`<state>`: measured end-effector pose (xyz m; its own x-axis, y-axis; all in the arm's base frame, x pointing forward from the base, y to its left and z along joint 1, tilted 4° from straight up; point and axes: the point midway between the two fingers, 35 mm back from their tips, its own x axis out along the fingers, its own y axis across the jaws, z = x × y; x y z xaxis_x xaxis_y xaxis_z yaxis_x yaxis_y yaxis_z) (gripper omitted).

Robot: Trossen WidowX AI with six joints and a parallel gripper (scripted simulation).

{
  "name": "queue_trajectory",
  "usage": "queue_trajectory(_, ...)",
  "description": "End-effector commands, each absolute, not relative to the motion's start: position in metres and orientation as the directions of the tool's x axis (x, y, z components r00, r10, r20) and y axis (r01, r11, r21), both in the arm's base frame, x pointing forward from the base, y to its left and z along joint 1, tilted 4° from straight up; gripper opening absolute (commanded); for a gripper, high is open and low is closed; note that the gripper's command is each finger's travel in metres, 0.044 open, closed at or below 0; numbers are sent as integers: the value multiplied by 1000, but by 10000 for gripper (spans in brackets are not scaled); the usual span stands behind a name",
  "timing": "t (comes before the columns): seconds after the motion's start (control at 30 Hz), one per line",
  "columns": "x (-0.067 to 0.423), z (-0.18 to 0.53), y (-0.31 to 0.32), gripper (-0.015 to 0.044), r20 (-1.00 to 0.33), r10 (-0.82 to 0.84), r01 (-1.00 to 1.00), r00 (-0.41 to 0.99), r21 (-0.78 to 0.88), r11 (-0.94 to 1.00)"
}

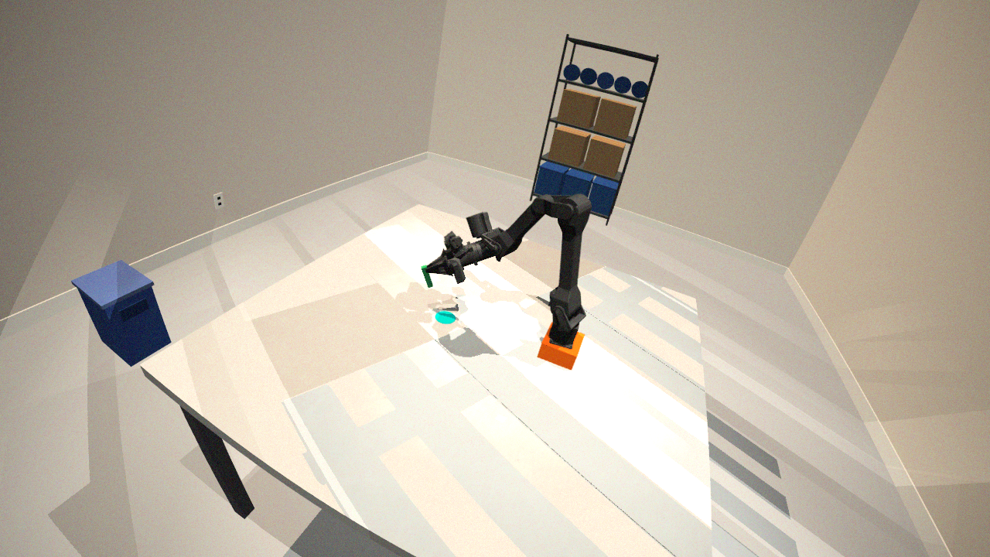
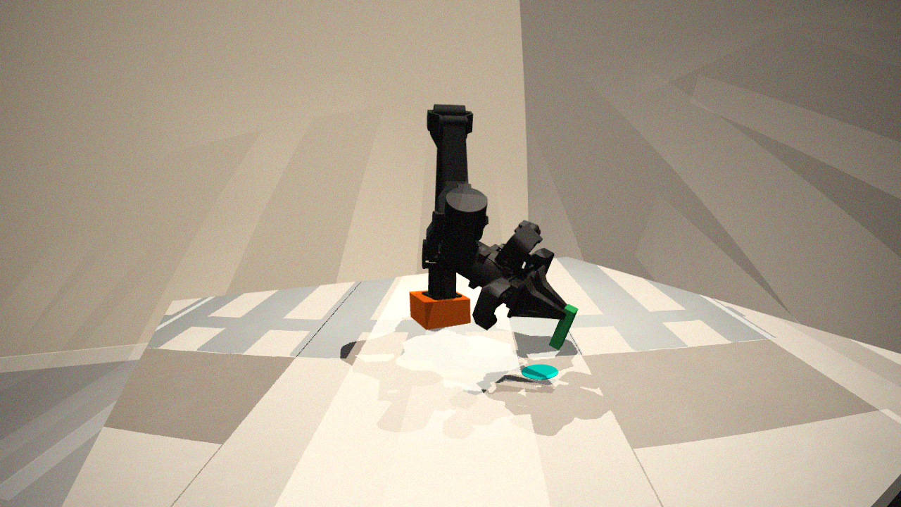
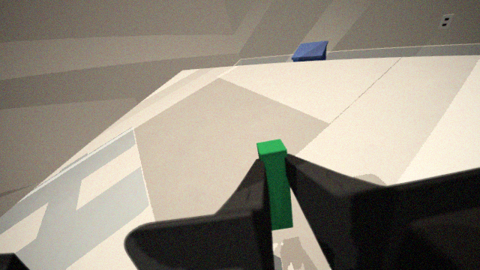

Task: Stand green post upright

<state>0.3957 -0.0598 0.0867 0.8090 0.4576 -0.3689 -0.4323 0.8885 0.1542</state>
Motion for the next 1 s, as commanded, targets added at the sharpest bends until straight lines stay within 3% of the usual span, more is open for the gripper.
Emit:
queue_trajectory(0.0, 393, 89, -59, 23, -347, 467, -442, 813, 155, 884)
queue_trajectory(0.97, 368, 98, -58, 23, -215, 512, -496, 832, 130, 859)
